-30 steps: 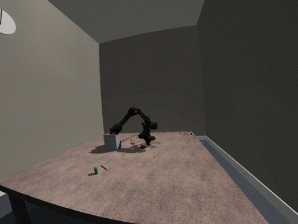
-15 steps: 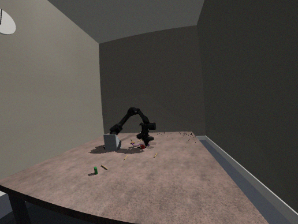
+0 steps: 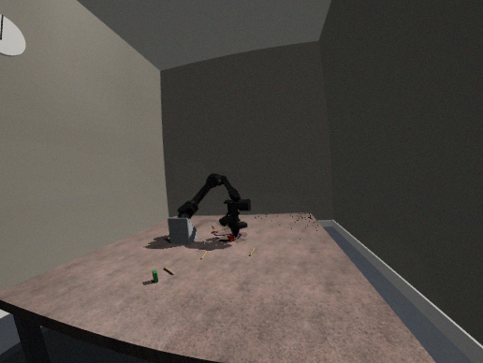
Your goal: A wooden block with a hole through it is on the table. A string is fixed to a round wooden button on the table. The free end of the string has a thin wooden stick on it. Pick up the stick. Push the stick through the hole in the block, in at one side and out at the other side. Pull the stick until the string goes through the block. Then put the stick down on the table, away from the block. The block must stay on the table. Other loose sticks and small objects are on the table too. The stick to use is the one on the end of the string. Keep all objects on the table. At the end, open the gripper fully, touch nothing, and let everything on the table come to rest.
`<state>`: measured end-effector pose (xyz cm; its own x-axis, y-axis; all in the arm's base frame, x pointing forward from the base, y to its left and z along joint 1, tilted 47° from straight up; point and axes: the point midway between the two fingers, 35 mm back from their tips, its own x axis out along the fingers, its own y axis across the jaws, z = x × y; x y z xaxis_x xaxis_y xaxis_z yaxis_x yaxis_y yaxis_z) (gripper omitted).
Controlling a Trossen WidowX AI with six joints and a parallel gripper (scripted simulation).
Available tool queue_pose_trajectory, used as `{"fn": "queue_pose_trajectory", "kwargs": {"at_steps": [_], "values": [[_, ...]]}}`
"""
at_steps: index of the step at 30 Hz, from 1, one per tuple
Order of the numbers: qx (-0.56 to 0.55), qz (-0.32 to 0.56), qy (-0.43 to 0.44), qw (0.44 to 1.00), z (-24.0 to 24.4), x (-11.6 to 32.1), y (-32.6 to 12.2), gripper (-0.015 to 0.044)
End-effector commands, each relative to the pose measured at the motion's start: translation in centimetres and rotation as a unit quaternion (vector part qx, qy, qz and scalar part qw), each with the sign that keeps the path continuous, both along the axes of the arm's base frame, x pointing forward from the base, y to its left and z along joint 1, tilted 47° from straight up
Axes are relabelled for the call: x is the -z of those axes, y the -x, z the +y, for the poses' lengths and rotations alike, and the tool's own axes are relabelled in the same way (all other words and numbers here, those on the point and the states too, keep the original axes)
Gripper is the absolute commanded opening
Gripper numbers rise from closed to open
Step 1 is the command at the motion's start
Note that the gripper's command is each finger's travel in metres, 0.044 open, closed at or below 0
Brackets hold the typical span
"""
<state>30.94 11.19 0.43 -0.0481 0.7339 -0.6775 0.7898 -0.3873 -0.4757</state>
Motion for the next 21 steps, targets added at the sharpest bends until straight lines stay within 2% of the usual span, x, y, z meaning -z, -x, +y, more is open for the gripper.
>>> {"fn": "queue_pose_trajectory", "kwargs": {"at_steps": [1,6,9,14,21], "values": [[0.0,-0.001,-0.001,1.0,0.0,0.0,0.0,0.0],[0.0,0.0,0.0,1.0,0.0,0.0,0.0,0.0124],[0.0,0.0,0.001,1.0,-0.8,-0.6,-0.2,0.0124],[0.0,0.0,0.002,1.0,-5.7,-5.3,-0.5,0.0124],[-0.012,-0.028,0.0,1.0,-6.0,-5.2,-0.8,0.0124]]}}
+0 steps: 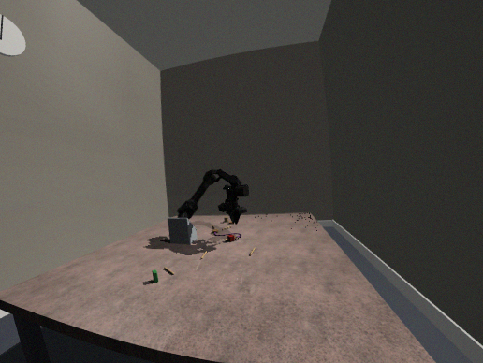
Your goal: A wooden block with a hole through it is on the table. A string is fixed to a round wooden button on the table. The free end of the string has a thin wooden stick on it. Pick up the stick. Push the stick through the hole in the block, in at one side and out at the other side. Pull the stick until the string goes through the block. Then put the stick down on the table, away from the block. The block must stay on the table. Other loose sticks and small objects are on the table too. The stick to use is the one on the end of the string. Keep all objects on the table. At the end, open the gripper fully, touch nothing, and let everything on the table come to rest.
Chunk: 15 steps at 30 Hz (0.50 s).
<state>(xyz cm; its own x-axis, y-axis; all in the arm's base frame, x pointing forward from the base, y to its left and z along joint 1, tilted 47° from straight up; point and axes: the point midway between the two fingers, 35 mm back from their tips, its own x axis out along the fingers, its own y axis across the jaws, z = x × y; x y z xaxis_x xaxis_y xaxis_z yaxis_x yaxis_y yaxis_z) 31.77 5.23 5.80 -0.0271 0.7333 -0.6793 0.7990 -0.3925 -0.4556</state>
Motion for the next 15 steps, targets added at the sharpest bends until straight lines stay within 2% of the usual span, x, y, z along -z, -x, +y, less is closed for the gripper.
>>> {"fn": "queue_pose_trajectory", "kwargs": {"at_steps": [1,4,8,11,15], "values": [[-0.042,-0.044,-0.001,0.998,-0.1,0.2,0.1,0.0124],[-0.139,-0.147,-0.004,0.979,-0.4,0.5,0.4,0.0124],[-0.264,-0.278,-0.009,0.924,-0.7,1.0,0.9,0.0124],[-0.352,-0.37,-0.013,0.86,-1.0,1.3,1.2,0.0124],[-0.458,-0.48,-0.018,0.748,-1.3,1.7,1.7,0.0124]]}}
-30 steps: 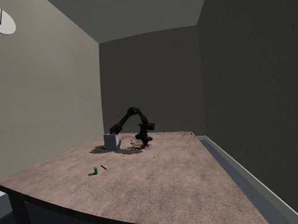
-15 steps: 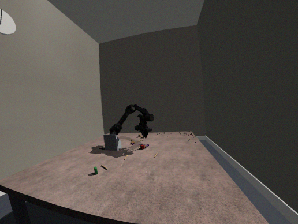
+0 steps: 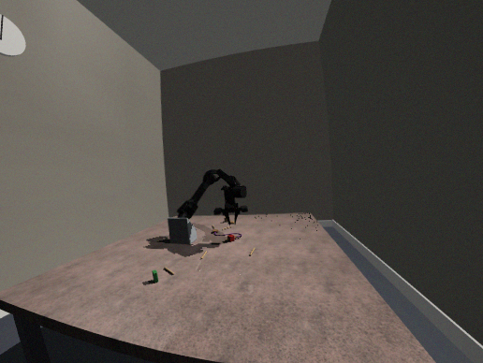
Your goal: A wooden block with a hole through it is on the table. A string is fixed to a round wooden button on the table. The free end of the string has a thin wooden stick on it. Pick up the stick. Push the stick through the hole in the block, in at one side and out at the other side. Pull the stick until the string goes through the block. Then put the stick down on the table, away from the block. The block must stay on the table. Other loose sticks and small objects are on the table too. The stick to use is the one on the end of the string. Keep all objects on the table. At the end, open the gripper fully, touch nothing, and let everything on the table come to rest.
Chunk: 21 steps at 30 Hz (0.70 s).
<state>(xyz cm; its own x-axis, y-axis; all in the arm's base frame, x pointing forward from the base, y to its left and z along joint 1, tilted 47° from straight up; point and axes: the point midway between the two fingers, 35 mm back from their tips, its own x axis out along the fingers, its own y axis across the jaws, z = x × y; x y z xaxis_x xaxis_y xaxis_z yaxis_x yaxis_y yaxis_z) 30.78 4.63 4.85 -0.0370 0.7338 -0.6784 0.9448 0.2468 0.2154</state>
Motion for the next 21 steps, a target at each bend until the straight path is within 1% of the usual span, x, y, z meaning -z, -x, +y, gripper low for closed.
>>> {"fn": "queue_pose_trajectory", "kwargs": {"at_steps": [1,5,9,16,20,21], "values": [[-0.194,-0.203,-0.005,0.96,-0.8,0.9,0.8,0.0124],[-0.316,-0.33,-0.012,0.89,-1.1,1.3,1.3,0.0124],[-0.426,-0.445,-0.02,0.787,-1.4,1.7,1.7,0.0124],[-0.544,-0.567,-0.031,0.617,-1.8,2.2,2.4,0.0124],[-0.595,-0.622,-0.037,0.507,-2.0,2.4,2.7,0.0124],[-0.602,-0.629,-0.038,0.49,-2.0,2.4,2.8,0.0124]]}}
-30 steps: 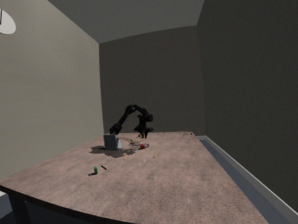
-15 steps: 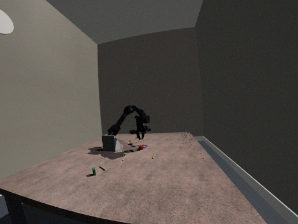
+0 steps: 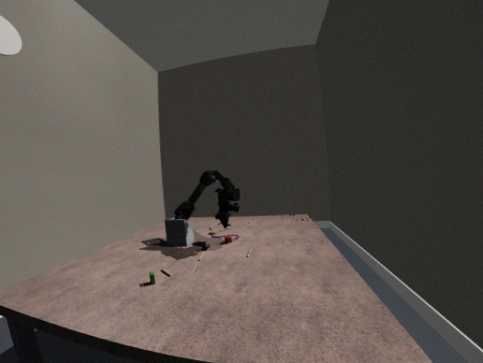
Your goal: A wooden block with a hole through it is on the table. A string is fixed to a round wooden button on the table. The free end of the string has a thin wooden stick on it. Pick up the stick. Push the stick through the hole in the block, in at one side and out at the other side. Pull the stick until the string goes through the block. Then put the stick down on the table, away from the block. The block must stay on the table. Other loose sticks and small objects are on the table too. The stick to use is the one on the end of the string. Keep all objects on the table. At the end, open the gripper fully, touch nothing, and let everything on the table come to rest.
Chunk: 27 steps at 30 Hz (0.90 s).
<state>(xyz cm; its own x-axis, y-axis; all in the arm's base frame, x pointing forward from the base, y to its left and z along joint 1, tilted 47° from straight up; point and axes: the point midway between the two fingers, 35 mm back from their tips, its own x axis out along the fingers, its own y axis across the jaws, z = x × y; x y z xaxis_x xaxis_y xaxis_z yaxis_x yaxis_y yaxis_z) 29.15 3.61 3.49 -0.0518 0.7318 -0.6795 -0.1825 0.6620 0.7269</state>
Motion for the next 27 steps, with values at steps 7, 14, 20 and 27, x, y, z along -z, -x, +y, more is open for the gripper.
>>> {"fn": "queue_pose_trajectory", "kwargs": {"at_steps": [7,14,20,27], "values": [[-0.243,-0.25,-0.011,0.937,-1.0,1.1,1.2,0.0124],[-0.243,-0.25,-0.011,0.937,-1.0,1.1,1.2,0.0124],[-0.243,-0.25,-0.011,0.937,-0.6,1.5,1.1,0.0124],[-0.243,-0.25,-0.01,0.937,0.2,2.3,1.1,0.0124]]}}
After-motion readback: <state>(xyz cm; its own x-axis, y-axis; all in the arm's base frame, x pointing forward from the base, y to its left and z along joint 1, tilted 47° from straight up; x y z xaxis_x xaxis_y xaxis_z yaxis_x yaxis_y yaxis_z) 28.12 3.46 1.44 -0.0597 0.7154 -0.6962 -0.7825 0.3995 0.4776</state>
